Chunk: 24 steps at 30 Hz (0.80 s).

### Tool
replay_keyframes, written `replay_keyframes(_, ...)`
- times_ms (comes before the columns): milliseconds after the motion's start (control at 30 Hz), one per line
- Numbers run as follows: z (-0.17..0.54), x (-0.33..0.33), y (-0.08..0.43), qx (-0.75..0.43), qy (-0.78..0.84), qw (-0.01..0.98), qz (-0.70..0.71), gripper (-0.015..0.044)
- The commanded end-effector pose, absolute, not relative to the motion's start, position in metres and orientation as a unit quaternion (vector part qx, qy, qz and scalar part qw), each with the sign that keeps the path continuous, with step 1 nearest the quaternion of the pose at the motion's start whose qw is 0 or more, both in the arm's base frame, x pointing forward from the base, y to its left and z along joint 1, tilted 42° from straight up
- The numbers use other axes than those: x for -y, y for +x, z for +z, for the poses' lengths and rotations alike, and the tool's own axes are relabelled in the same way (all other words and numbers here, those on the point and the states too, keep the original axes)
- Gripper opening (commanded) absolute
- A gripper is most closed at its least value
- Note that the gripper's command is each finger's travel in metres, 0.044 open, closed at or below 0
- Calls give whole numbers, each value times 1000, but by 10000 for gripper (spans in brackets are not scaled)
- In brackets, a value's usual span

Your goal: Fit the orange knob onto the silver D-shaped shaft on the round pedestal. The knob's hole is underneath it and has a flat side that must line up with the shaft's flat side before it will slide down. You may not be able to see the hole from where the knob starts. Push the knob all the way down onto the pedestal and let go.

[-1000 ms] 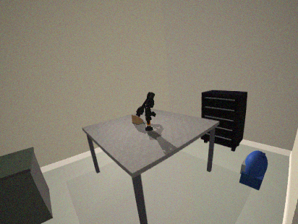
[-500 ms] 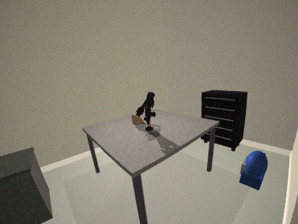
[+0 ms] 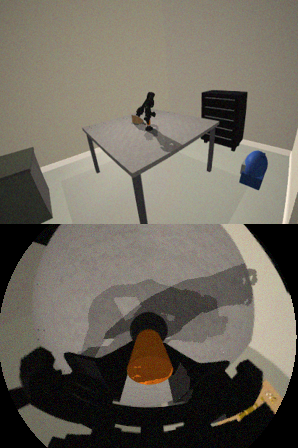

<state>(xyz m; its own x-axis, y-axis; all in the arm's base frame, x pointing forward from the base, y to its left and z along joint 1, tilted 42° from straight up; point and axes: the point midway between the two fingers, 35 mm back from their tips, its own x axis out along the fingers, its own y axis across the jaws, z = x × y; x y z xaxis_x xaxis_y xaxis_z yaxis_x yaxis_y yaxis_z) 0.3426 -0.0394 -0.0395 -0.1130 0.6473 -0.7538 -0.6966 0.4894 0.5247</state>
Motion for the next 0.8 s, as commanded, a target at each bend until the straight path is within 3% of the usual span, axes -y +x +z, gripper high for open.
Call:
replay_keyframes(0, -37, 40, 345, -548, -22, 668, 503, 0)
replay_keyframes(767, -42, 39, 345, -548, -22, 668, 503, 0)
